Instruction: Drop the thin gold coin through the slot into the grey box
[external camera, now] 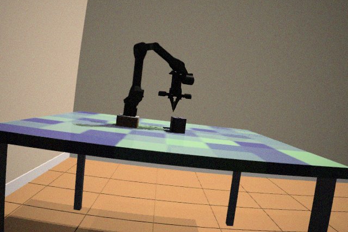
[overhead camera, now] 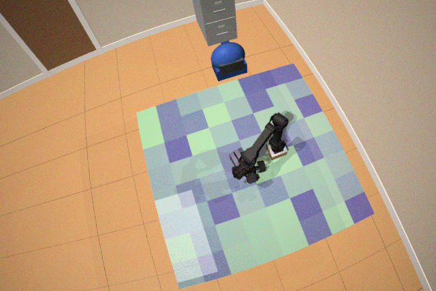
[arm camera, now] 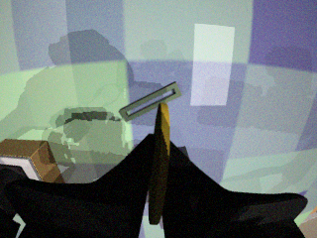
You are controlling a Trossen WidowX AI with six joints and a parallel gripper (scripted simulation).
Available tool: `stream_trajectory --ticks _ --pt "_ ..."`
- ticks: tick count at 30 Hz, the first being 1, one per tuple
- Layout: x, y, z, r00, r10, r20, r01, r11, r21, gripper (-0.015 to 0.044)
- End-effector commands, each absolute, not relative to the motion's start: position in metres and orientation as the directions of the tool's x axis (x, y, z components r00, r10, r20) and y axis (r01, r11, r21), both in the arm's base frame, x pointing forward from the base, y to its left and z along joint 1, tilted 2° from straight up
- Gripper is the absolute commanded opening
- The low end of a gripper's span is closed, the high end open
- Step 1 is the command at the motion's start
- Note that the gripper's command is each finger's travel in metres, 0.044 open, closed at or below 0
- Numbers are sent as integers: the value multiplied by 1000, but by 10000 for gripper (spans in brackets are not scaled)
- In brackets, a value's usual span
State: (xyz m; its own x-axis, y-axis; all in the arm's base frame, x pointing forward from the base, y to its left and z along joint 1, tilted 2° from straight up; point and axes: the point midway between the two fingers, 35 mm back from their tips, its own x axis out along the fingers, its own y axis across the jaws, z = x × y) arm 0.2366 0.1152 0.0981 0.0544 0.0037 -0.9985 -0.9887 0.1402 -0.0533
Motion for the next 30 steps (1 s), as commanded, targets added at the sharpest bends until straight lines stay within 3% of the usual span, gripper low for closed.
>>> stream_trajectory --ticks 1,7,30 --pt "237 116 97 47 1 -999 -999 -17 -47 0" --pt "238 118 97 47 1 -999 -985 -168 -46 0" --pt "253 79 98 47 -2 -999 -984 -170 -46 0"
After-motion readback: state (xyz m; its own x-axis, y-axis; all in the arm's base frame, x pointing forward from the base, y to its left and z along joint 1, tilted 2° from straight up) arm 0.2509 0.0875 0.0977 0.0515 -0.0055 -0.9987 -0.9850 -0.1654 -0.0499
